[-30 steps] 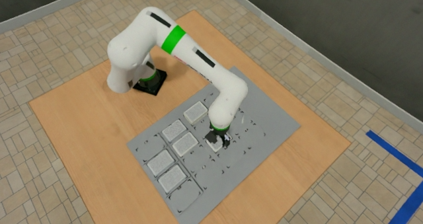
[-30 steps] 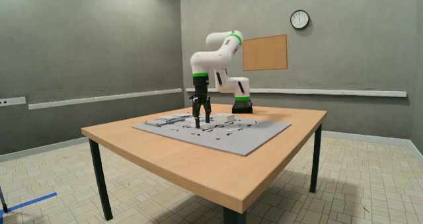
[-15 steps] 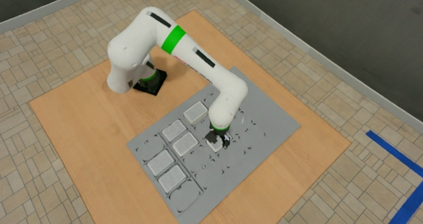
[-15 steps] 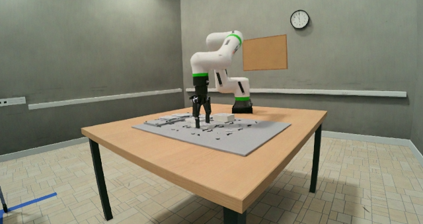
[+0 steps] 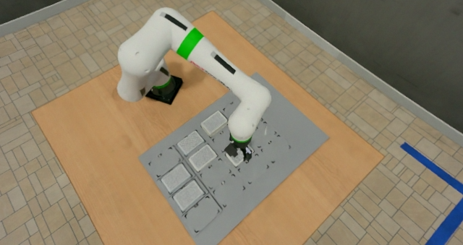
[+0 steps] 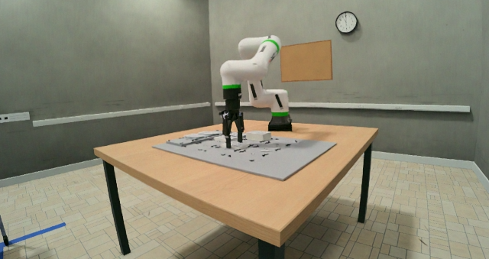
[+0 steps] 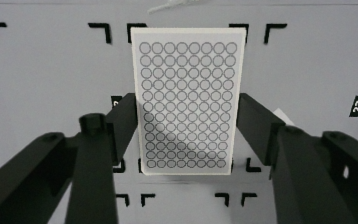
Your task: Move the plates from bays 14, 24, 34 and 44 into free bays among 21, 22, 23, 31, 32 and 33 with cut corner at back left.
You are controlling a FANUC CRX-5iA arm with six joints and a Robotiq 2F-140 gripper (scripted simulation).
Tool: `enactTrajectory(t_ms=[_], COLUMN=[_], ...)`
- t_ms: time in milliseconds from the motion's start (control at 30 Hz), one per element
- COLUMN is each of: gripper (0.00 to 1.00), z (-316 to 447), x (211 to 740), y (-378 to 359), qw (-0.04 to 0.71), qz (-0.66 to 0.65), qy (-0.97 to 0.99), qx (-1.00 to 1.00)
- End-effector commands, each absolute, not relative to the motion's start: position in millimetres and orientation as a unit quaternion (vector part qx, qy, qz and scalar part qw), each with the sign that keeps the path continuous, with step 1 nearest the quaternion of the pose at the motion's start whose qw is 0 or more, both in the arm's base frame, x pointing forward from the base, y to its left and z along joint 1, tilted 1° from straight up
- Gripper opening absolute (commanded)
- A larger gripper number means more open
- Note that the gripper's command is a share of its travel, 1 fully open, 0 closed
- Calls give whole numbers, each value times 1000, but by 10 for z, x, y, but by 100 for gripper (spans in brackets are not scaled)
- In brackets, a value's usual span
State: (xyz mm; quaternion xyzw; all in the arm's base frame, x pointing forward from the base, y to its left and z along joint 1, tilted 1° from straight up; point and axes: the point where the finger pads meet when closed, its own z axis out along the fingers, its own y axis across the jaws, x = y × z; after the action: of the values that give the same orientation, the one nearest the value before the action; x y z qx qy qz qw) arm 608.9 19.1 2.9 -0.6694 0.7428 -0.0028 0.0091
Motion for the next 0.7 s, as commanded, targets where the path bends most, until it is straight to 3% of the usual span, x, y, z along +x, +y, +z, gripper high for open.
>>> enactTrajectory(t_ms=[0,500,533,667], gripper=[10,10,70,70], z=[39,38,38,38], x=[6097,6097,6097,6097], y=[190,190,190,190], qw=[10,10,10,10], qz=[-4,-4,-4,-4], qy=[743,743,743,743], qx=[-669,-669,-669,-669])
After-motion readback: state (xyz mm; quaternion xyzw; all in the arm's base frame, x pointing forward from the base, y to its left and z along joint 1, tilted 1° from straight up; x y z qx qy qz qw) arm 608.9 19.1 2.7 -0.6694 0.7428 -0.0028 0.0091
